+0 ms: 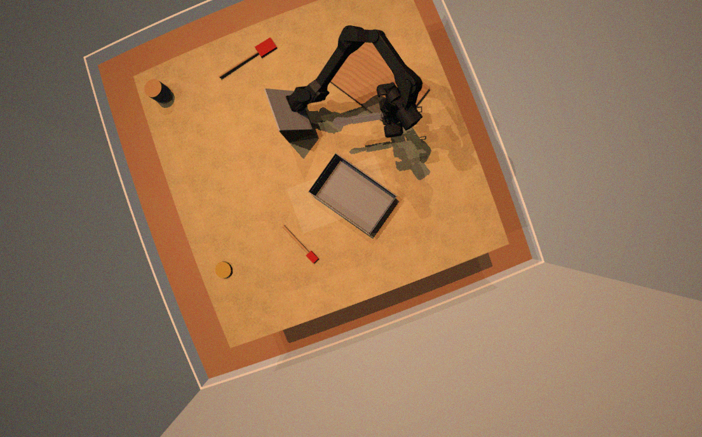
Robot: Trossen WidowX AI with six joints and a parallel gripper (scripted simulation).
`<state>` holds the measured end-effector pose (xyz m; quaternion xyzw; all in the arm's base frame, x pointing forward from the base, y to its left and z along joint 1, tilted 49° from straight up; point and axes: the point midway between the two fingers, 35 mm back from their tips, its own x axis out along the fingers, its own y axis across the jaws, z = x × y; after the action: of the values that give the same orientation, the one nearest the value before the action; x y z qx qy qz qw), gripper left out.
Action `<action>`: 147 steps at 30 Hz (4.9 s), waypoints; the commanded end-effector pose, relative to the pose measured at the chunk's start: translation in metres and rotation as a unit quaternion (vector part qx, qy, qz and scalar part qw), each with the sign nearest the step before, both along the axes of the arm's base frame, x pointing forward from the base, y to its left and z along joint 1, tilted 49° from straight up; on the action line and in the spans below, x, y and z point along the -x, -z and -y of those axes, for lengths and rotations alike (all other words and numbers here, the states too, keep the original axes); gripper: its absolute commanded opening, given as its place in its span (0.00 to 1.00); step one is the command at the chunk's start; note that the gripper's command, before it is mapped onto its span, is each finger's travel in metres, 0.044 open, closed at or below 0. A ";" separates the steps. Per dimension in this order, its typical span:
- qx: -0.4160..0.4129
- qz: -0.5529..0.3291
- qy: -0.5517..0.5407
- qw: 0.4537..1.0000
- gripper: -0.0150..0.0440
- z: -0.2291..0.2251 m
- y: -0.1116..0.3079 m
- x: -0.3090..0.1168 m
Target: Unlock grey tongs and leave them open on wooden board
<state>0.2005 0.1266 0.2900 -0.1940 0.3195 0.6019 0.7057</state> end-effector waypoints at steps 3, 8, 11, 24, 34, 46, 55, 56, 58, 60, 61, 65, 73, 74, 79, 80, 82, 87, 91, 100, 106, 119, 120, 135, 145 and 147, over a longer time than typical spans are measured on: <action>0.017 -0.021 0.016 0.999 0.00 -0.011 -0.004 0.017; 0.029 -0.042 0.031 0.998 0.00 -0.021 -0.006 0.031; 0.035 -0.054 0.041 0.997 0.00 -0.026 -0.007 0.040; 0.048 -0.097 0.091 0.990 0.00 -0.041 -0.014 0.077; 0.043 -0.130 0.134 0.982 0.00 -0.046 -0.020 0.104; 0.018 -0.176 0.185 0.967 0.00 -0.047 -0.030 0.135; -0.010 -0.220 0.220 0.950 0.00 -0.043 -0.038 0.155; -0.014 -0.226 0.223 0.948 0.00 -0.042 -0.039 0.157; -0.020 -0.237 0.231 0.943 0.00 -0.041 -0.041 0.161; -0.028 -0.249 0.237 0.938 0.00 -0.039 -0.043 0.165; -0.031 -0.256 0.241 0.936 0.00 -0.039 -0.044 0.167; -0.046 -0.282 0.253 0.924 0.00 -0.035 -0.048 0.175; -0.058 -0.308 0.263 0.913 0.00 -0.032 -0.052 0.181; -0.058 -0.308 0.263 0.913 0.00 -0.032 -0.052 0.181; -0.059 -0.308 0.263 0.912 0.00 -0.031 -0.052 0.181; -0.061 -0.308 0.265 0.912 0.00 -0.031 -0.052 0.180; -0.068 -0.310 0.269 0.909 0.00 -0.029 -0.054 0.179; -0.097 -0.316 0.286 0.899 0.00 -0.020 -0.058 0.174; -0.122 -0.318 0.300 0.891 0.00 -0.013 -0.061 0.170; -0.178 -0.318 0.329 0.871 0.00 0.002 -0.069 0.166; -0.214 -0.312 0.346 0.858 0.00 0.012 -0.073 0.166; -0.290 -0.285 0.382 0.830 0.00 0.028 -0.080 0.169; -0.296 -0.282 0.385 0.828 0.00 0.030 -0.081 0.170; -0.371 -0.227 0.420 0.797 0.00 0.040 -0.085 0.181; -0.412 -0.180 0.440 0.778 0.00 0.040 -0.086 0.191; -0.419 -0.169 0.444 0.774 0.00 0.039 -0.086 0.193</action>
<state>0.0115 0.0865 0.3770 0.3907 0.2204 0.3229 0.8334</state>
